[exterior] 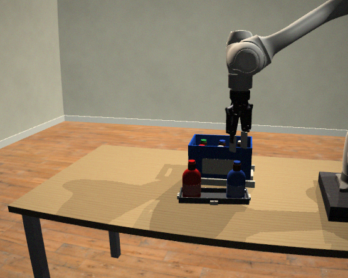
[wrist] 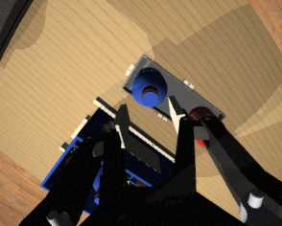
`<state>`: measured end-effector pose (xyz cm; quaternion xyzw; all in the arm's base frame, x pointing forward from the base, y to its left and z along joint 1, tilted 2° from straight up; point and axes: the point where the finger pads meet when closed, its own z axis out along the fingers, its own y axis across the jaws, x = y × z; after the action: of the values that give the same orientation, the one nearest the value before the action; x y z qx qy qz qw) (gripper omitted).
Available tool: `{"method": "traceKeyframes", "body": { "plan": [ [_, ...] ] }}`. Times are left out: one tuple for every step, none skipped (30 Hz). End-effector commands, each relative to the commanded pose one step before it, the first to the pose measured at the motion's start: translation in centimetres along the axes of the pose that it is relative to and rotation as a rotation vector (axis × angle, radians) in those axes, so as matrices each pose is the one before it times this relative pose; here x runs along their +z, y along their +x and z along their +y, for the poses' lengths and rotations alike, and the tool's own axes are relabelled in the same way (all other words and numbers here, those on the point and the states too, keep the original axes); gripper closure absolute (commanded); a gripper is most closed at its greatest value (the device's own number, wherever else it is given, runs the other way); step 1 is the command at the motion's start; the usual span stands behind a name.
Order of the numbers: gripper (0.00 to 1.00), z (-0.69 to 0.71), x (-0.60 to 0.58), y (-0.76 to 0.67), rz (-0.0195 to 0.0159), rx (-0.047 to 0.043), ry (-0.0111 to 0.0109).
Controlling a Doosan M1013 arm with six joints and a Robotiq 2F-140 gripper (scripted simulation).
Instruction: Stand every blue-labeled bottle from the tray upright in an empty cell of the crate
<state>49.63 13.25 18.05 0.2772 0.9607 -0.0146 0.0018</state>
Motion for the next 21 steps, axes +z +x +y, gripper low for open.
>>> {"method": "traceKeyframes", "body": {
  "plan": [
    [0.62, 0.005, 0.352, -0.003, 0.00007, -0.00002, -0.00017],
    [0.62, 0.002, 0.146, -0.002, 0.00000, 0.00000, 0.00000],
    [0.62, 0.002, 0.146, -0.002, 0.00000, 0.00000, 0.00000],
    [0.62, 0.001, 0.144, -0.002, 0.00000, 0.00000, 0.00000],
    [0.62, 0.002, 0.142, -0.002, 0.00000, 0.00000, 0.00000],
    [0.62, 0.002, 0.139, -0.002, 0.00000, 0.00000, 0.00000],
    [0.62, 0.001, 0.136, -0.002, 0.00000, 0.00000, 0.00000],
    [0.62, 0.002, 0.132, -0.002, 0.00000, 0.00000, 0.00000],
    [0.62, 0.000, 0.000, 0.000, 0.00000, 0.00000, 0.00000],
    [0.62, 0.000, 0.000, 0.000, 0.00000, 0.00000, 0.00000],
    [0.62, 0.002, 0.128, -0.002, 0.00000, 0.00000, 0.00000],
    [0.62, 0.001, 0.123, -0.002, 0.00000, 0.00000, 0.00000],
    [0.62, 0.001, 0.118, -0.001, 0.00000, 0.00000, 0.00000],
    [0.62, 0.001, 0.112, -0.002, 0.00000, 0.00000, 0.00000],
    [0.62, 0.001, 0.106, -0.002, 0.00000, 0.00000, 0.00000],
    [0.62, 0.001, 0.099, -0.001, 0.00000, 0.00000, 0.00000],
    [0.62, 0.001, 0.092, -0.001, 0.00000, 0.00000, 0.00000],
    [0.62, 0.001, 0.085, -0.001, 0.00000, 0.00000, 0.00000],
    [0.62, 0.001, 0.078, -0.001, 0.00000, 0.00000, 0.00000],
    [0.62, 0.001, 0.071, -0.001, 0.00000, 0.00000, 0.00000],
    [0.62, 0.001, 0.063, -0.001, 0.00000, 0.00000, 0.00000]
  ]
}}
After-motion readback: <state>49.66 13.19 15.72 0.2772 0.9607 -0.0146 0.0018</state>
